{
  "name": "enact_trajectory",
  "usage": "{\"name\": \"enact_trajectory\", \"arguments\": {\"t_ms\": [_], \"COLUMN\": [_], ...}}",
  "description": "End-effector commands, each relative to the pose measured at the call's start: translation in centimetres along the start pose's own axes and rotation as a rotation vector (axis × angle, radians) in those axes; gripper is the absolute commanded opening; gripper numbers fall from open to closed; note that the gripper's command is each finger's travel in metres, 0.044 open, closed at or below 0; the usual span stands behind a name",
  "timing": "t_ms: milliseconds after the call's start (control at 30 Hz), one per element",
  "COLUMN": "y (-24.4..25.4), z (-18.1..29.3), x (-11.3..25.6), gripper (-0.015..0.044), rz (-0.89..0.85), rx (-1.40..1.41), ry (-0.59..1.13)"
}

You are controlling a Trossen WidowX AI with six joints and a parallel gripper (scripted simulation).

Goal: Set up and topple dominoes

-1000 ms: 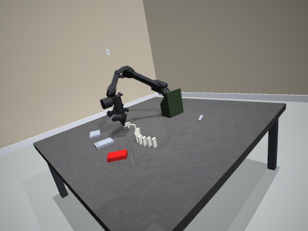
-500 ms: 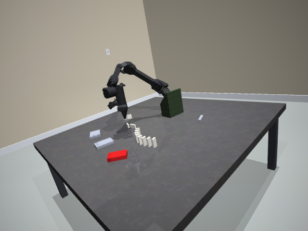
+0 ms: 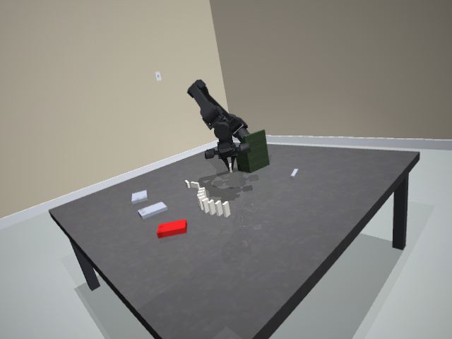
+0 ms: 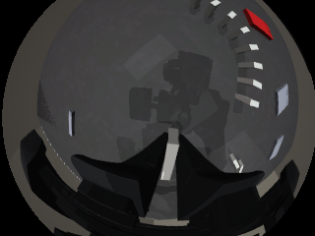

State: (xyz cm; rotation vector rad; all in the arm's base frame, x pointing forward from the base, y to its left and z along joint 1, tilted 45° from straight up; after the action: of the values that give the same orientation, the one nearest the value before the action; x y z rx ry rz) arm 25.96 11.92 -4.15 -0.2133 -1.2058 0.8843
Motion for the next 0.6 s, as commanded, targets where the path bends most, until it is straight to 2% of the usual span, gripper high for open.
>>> {"name": "enact_trajectory", "arguments": {"t_ms": [0, 233, 567], "y": [0.1, -0.2, -0.3], "z": [0.1, -0.1, -0.3], "x": [-0.3, -1.2, -4.5], "gripper": [0.0026, 0.0026, 0.0026], "rz": [-0.005, -0.065, -0.260], "rx": [0.030, 0.012, 0.004], "ry": [0.006, -0.021, -0.116]}}
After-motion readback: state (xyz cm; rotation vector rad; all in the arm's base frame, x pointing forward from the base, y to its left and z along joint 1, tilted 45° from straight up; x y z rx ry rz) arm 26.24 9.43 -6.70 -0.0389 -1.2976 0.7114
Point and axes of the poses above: the point midway between the two fingers, 35 mm back from their tips, its own x axis back along the fingers, its own y axis across the jaws, z = x × y, the point moved 10 cm from there along x, back along the fingers, and after that the axes turned 15 degrees about -x, right-handed, at the moved point
